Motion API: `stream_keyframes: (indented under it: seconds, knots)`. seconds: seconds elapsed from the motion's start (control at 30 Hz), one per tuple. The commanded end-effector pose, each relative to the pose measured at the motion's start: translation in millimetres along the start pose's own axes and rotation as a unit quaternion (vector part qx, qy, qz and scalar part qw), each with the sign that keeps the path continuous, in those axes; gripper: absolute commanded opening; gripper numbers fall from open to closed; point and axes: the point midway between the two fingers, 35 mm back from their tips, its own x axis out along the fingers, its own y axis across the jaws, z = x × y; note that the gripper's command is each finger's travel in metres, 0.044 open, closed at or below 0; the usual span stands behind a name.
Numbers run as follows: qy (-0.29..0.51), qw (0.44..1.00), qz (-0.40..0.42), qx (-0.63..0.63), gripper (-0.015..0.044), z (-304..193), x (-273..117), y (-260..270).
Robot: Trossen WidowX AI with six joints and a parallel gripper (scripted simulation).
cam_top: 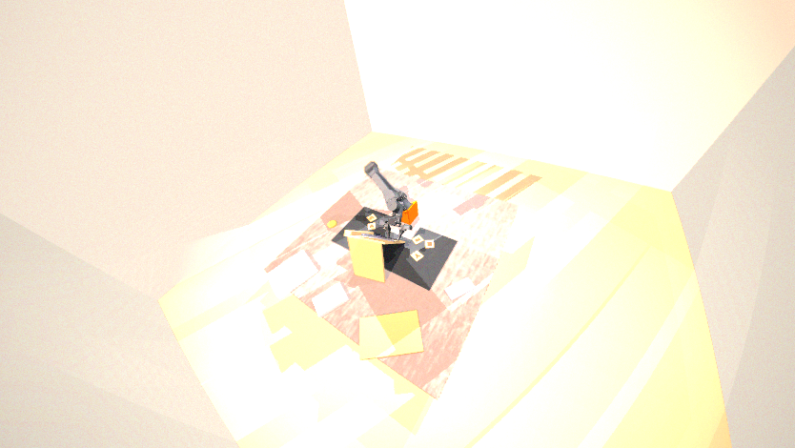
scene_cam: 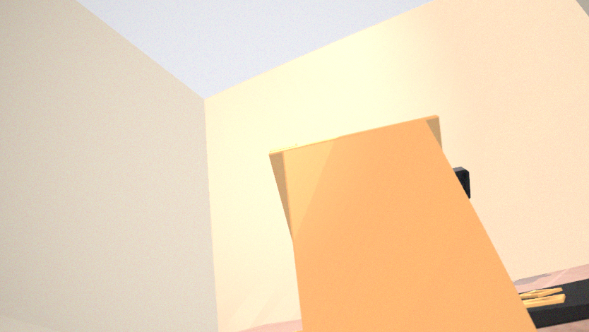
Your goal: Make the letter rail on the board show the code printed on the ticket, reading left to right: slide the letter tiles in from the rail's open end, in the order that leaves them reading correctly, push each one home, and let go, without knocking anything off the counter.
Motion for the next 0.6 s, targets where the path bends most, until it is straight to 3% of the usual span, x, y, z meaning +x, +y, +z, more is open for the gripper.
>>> stream_keyframes:
  seconds: [0.0,0.57]
  knots:
    - [-0.004,1.000,0.002,0.002,0.0000,2.4,-1.4,-2.7]
    - [-0.004,1.000,0.002,0.002,0.0000,0.3,-0.1,-9.5]
